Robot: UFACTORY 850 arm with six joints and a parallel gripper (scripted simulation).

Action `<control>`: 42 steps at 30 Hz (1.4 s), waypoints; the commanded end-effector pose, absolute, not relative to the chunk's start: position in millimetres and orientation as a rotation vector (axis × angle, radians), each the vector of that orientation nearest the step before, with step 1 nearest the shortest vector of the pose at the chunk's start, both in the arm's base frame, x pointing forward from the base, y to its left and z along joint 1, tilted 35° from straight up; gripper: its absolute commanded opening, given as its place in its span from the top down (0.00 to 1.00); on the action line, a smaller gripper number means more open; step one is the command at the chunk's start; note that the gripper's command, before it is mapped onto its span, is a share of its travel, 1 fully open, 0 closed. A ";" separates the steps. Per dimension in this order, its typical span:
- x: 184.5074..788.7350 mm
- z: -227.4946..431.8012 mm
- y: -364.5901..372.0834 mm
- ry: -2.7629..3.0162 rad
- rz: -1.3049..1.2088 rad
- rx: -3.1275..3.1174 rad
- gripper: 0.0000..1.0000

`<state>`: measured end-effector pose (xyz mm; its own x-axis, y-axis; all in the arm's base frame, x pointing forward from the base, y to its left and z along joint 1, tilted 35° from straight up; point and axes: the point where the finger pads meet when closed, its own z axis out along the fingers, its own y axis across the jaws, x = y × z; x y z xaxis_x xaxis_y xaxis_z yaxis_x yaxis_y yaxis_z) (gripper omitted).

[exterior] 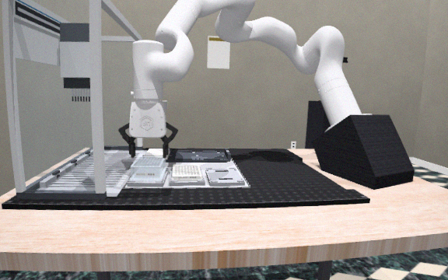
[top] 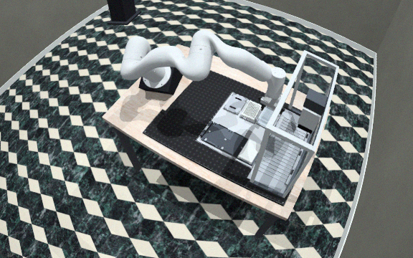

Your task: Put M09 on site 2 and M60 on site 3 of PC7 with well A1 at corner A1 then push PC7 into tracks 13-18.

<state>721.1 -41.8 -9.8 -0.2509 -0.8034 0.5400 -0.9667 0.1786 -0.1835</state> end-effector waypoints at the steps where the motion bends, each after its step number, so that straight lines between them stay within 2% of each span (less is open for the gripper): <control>1: 722.0 -10.5 -42.3 -2.141 0.716 1.683 0.00; 42: 723.3 -30.7 -56.3 -2.141 0.716 1.683 0.00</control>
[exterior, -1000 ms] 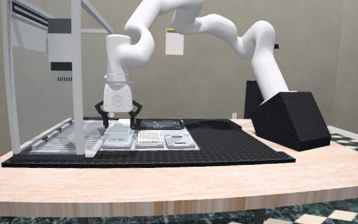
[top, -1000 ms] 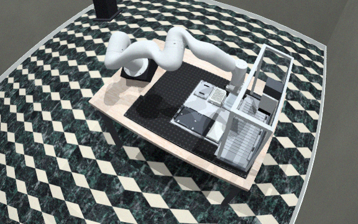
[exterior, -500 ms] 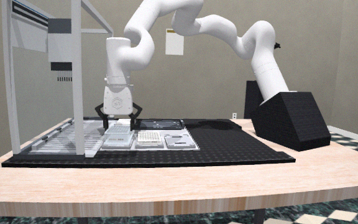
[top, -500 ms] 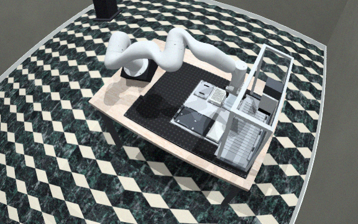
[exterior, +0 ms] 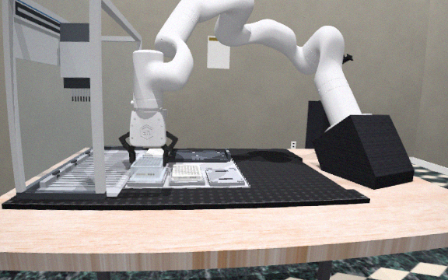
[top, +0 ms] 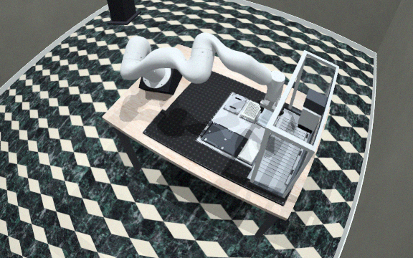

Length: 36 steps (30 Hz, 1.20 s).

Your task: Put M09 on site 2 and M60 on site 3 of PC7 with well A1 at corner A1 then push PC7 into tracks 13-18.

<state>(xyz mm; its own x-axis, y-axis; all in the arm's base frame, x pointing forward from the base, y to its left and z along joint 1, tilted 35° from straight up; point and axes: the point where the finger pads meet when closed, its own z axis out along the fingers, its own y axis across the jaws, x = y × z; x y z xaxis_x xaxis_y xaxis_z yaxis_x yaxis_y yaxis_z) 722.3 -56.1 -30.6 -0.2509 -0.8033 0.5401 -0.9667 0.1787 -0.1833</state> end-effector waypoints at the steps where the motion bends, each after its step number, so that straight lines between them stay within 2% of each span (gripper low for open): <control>1: 723.3 -31.3 -56.7 -2.141 0.716 1.683 0.00; 27: 723.6 -35.1 -59.4 -2.141 0.716 1.683 0.00; 28: 723.6 -34.8 -59.2 -2.141 0.716 1.683 1.00; 36: 723.5 -34.9 -59.2 -2.141 0.716 1.683 1.00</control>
